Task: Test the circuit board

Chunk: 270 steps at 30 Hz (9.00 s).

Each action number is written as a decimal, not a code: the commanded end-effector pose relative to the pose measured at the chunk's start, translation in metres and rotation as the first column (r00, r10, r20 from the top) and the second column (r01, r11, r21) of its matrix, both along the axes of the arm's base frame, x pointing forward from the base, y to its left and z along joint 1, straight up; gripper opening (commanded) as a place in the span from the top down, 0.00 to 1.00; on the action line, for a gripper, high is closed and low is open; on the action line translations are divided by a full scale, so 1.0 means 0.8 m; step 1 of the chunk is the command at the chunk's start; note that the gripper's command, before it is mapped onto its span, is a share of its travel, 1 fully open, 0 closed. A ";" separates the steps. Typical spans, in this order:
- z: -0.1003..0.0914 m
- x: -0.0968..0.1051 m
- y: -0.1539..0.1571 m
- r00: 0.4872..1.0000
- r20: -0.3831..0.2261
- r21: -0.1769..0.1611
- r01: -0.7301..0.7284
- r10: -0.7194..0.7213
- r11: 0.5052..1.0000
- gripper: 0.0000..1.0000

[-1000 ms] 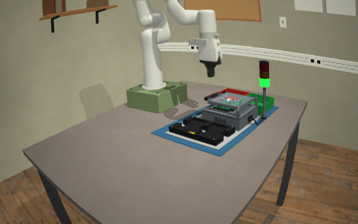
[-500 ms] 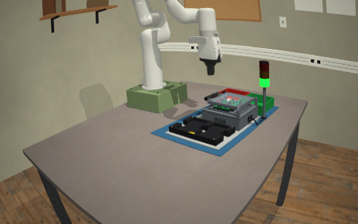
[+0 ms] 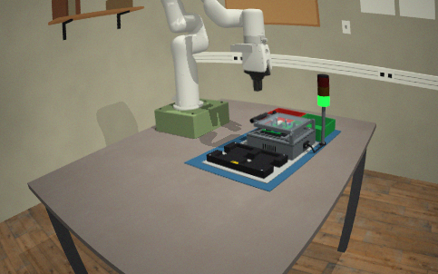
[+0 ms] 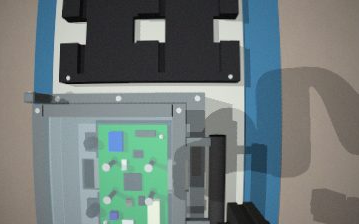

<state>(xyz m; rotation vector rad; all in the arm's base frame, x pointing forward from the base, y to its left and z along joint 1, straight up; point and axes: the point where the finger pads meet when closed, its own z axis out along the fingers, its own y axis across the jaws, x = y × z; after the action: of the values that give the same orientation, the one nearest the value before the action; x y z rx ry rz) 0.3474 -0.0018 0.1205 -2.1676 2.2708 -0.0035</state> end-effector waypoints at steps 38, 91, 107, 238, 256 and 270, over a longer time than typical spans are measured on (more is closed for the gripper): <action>0.002 0.002 0.000 0.641 0.001 0.005 0.768 -0.768 0.641 1.00; 0.002 0.002 0.000 0.002 -0.003 0.007 1.000 -1.000 0.002 1.00; 0.002 0.002 0.000 0.002 -0.003 0.007 1.000 -1.000 0.002 1.00; -0.119 0.007 0.080 0.002 -0.004 0.007 1.000 -1.000 0.002 1.00; -0.122 0.007 0.080 0.002 -0.004 0.007 1.000 -1.000 0.002 1.00; -0.123 0.007 0.080 0.002 -0.004 0.007 1.000 -1.000 0.002 1.00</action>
<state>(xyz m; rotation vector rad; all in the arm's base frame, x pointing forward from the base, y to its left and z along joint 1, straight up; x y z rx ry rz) 0.3525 0.0623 0.0222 0.0700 3.1351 0.0018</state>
